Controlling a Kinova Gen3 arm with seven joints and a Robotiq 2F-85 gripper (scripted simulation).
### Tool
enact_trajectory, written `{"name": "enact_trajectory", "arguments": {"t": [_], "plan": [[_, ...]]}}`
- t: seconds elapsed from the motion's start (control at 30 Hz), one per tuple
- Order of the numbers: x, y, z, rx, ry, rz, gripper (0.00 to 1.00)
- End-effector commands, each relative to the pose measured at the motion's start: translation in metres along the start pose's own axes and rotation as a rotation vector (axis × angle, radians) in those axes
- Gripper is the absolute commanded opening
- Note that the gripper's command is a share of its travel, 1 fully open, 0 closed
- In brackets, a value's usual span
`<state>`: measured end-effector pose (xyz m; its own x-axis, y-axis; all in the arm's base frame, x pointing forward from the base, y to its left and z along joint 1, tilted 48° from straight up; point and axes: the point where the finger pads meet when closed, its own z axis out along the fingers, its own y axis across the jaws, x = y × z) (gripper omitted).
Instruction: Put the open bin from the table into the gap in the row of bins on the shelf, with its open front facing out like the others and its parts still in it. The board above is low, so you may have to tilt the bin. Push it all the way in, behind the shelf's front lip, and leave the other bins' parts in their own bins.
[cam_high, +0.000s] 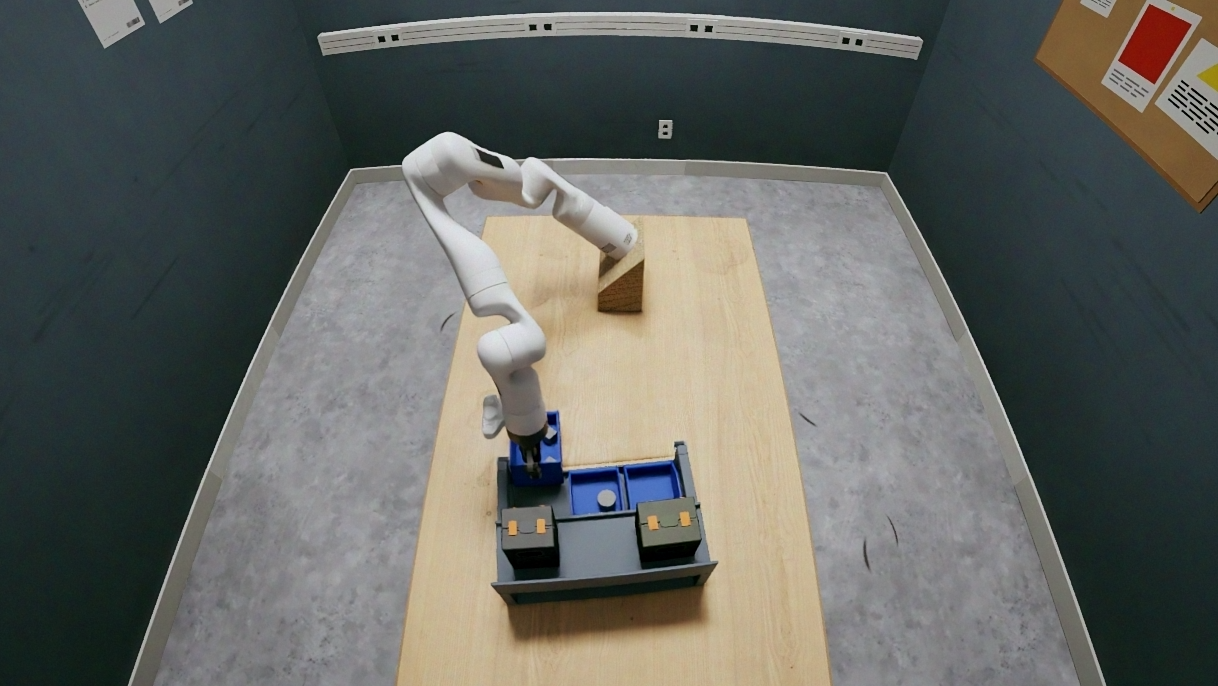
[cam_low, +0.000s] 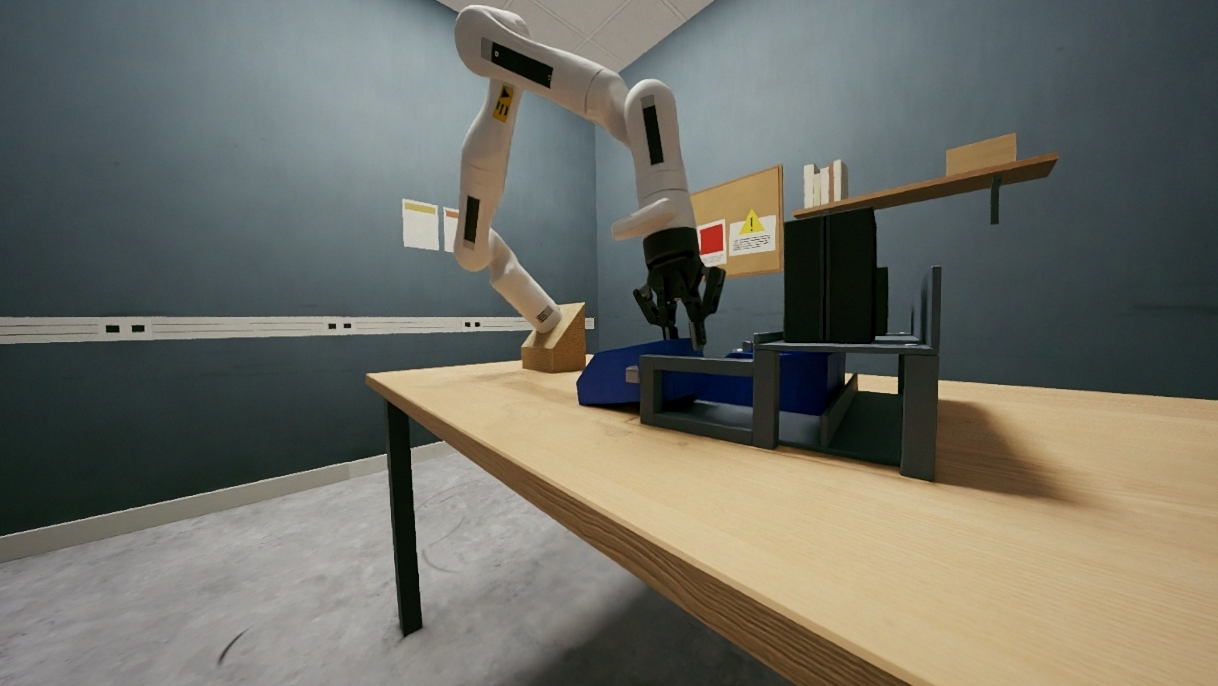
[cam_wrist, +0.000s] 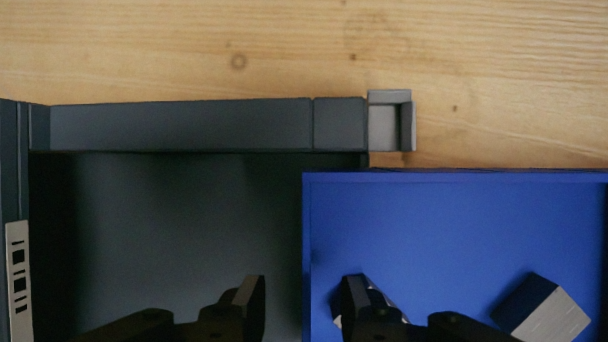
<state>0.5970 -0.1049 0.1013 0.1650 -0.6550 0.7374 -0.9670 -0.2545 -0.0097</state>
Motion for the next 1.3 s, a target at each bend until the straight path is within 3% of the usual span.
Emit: {"name": "enact_trajectory", "arguments": {"t": [0.0, 0.1, 0.5, 0.67, 1.27], "plan": [[0.000, -0.003, -0.013, 0.003, 0.000, 0.000, 0.39], [0.000, -0.005, -0.030, 0.003, 0.000, 0.000, 0.39], [0.000, -0.005, -0.030, 0.003, 0.000, 0.000, 0.39], [0.000, -0.012, -0.075, 0.003, -0.001, 0.000, 0.39], [0.000, -0.013, -0.082, 0.003, -0.001, 0.000, 0.39]]}}
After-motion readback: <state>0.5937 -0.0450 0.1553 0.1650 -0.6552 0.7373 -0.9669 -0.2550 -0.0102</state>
